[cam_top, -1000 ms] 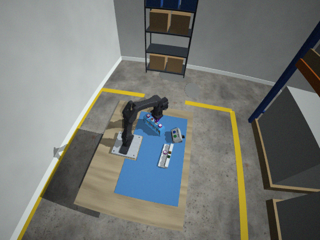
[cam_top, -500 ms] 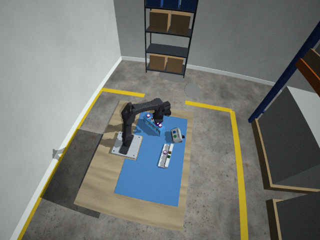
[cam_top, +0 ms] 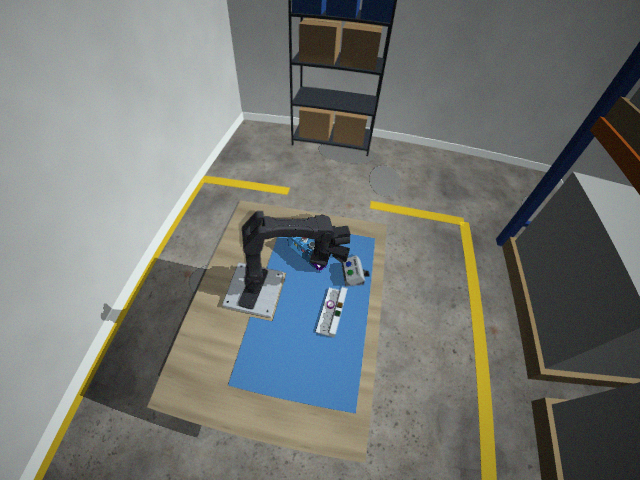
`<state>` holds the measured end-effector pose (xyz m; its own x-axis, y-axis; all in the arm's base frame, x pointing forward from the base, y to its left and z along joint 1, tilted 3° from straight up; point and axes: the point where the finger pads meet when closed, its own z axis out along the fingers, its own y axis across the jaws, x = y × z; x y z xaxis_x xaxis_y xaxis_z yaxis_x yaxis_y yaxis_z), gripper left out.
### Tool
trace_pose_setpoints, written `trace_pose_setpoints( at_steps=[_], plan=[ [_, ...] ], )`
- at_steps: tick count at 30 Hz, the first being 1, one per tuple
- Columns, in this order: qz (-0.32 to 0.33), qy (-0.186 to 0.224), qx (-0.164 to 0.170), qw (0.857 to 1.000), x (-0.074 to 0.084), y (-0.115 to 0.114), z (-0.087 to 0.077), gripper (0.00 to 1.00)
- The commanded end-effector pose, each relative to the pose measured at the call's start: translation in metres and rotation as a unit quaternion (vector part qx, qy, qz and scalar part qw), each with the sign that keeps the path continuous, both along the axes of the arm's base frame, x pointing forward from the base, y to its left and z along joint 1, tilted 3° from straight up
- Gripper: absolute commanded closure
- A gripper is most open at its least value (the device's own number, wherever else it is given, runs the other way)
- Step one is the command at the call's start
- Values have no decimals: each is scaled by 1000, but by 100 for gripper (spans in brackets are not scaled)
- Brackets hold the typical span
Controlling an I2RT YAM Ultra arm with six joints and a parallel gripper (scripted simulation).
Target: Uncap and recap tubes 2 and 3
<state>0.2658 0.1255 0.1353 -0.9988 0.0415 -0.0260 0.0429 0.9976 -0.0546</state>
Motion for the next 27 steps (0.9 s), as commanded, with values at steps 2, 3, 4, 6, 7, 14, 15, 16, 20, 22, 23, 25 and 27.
trace_pose_setpoints(
  at_steps=[2,3,4,6,7,14,15,16,20,22,23,25,27],
  plan=[
    [14,-9,5,1000,12,-19,7,100],
    [14,-9,4,1000,15,-26,8,100],
    [14,-10,4,1000,19,-34,8,100],
    [14,-10,4,1000,27,-48,9,100],
    [14,-10,4,1000,31,-56,10,100],
    [14,-10,3,1000,58,-107,13,100],
    [14,-10,3,1000,58,-107,13,100],
    [14,-10,3,1000,58,-107,13,100],
    [14,-10,3,1000,74,-137,16,100],
    [14,-10,2,1000,79,-146,16,100],
    [14,-10,2,1000,79,-146,16,100],
    [14,-10,2,1000,79,-146,16,100],
    [14,-10,2,1000,79,-146,16,100]
  ],
)
